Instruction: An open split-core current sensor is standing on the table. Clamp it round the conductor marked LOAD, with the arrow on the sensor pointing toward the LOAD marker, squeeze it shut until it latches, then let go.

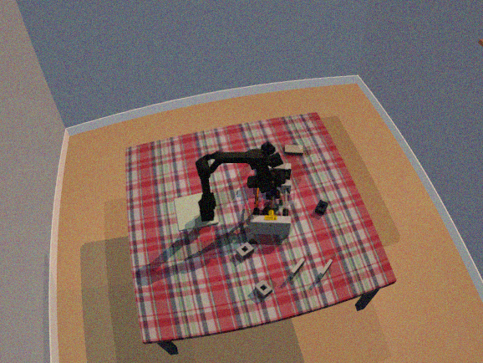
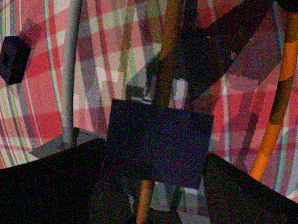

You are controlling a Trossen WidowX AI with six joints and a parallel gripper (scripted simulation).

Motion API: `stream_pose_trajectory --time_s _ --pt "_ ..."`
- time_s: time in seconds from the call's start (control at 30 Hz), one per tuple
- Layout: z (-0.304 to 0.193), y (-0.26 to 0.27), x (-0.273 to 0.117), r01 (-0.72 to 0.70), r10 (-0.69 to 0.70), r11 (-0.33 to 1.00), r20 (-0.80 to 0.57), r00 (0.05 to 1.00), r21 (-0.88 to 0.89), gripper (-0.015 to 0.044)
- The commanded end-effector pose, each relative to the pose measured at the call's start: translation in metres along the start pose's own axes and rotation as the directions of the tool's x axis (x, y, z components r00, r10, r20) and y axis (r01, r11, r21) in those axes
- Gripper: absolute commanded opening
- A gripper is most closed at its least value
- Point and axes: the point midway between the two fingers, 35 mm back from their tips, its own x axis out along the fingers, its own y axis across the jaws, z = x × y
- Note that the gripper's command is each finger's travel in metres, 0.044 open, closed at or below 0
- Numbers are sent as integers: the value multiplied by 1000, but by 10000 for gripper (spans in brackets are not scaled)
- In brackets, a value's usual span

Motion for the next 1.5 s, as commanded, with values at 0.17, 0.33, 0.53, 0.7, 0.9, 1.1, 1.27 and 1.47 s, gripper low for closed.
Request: stream_pose_trajectory --time_s 0.17,0.33,0.53,0.7,0.9,1.1,1.27,1.47 --pt "0 0 0 0 0 1000 2 1000 0 0" --pt "0 0 0 0 0 1000 2 1000 0 0" --pt "0 0 0 7 -7 1000 2 1000 0 0" --pt "0 4 1 59 -59 998 4 998 -3 0" --pt "0 9 3 141 -141 990 6 990 -4 0" --pt "0 13 6 222 -222 975 4 975 -4 0" --pt "0 12 5 199 -199 980 6 980 -2 79" --pt "0 12 5 199 -199 980 6 980 -2 236"
